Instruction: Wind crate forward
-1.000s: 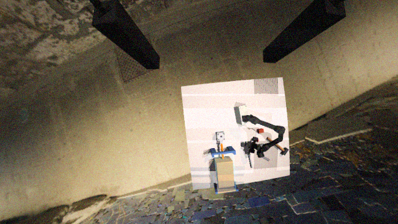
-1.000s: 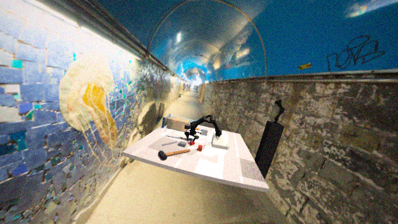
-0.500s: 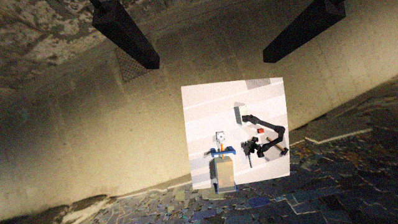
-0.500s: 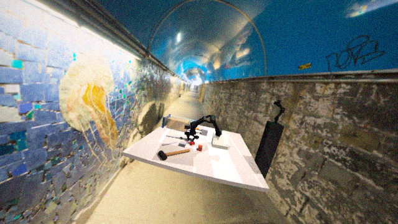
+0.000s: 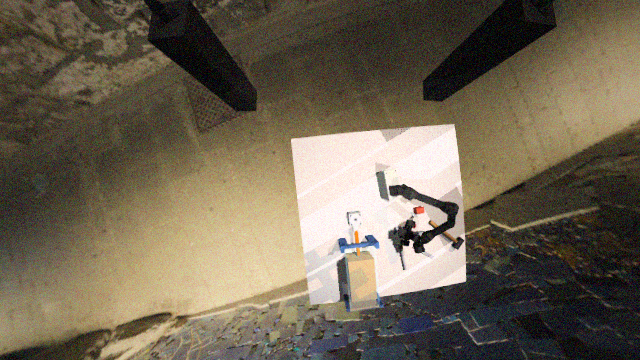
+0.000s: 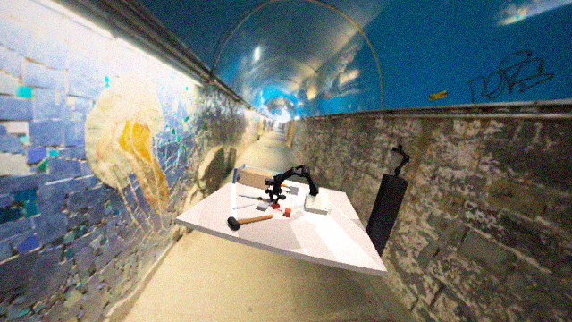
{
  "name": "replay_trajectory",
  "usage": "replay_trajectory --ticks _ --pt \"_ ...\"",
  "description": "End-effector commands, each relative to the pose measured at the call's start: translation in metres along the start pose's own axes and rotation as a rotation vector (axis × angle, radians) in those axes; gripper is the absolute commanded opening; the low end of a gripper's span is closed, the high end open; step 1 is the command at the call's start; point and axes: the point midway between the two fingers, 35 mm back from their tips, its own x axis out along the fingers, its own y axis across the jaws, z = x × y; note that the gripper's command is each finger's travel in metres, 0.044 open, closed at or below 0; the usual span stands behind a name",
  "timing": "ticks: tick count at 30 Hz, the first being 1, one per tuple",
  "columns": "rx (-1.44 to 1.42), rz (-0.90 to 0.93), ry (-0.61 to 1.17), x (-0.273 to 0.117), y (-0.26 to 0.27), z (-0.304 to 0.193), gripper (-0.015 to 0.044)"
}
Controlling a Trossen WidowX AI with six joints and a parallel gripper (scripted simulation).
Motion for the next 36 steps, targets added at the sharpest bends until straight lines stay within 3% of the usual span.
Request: replay_trajectory --ticks 1,19,21,25,29,36 --pt "-0.002 0.001 0.000 -0.001 0.000 0.000 0.0153" --pt "-0.002 0.001 0.000 -0.001 0.000 0.000 0.0033" --pt "-0.002 0.001 0.000 -0.001 0.000 0.000 0.0000" --pt "-0.002 0.001 -0.001 -0.003 0.001 0.000 0.0000" --pt "-0.002 0.006 -0.009 -0.038 0.008 -0.001 0.0000" --pt "0.000 0.001 -0.008 -0.147 0.003 0.000 0.0000"
